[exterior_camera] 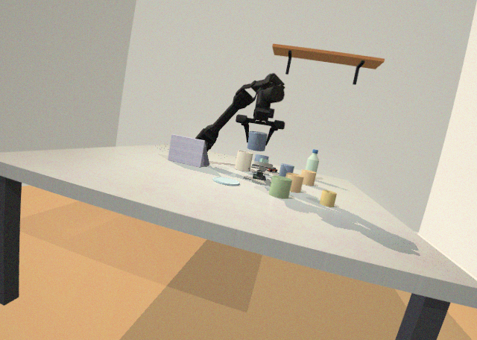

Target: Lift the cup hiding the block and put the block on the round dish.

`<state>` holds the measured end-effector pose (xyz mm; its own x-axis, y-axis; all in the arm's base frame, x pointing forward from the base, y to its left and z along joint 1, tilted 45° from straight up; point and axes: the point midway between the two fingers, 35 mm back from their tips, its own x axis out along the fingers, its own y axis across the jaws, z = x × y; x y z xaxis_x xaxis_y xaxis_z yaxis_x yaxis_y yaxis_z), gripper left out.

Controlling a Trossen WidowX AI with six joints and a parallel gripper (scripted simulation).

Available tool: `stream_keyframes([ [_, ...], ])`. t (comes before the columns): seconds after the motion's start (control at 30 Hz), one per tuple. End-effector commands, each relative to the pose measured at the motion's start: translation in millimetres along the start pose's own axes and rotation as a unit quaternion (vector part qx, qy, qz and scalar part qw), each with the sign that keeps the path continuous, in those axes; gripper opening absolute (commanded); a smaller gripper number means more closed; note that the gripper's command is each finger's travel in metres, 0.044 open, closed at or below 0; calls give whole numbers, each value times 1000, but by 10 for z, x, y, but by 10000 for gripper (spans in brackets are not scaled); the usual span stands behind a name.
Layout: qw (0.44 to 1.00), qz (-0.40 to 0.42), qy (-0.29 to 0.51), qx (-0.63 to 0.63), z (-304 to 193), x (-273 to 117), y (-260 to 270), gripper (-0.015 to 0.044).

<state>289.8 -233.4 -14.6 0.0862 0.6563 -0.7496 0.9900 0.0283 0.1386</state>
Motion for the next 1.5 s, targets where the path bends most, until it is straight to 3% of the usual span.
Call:
stream_keyframes([
  [0.0, 1000, -4, 1, 10, 311, 108, -451, 0],
  [0.47, 1000, -18, 20, -3, 820, 751, -1910, 0],
  [1.47, 1000, -17, 21, -4, 798, 1308, -1942, 0],
])
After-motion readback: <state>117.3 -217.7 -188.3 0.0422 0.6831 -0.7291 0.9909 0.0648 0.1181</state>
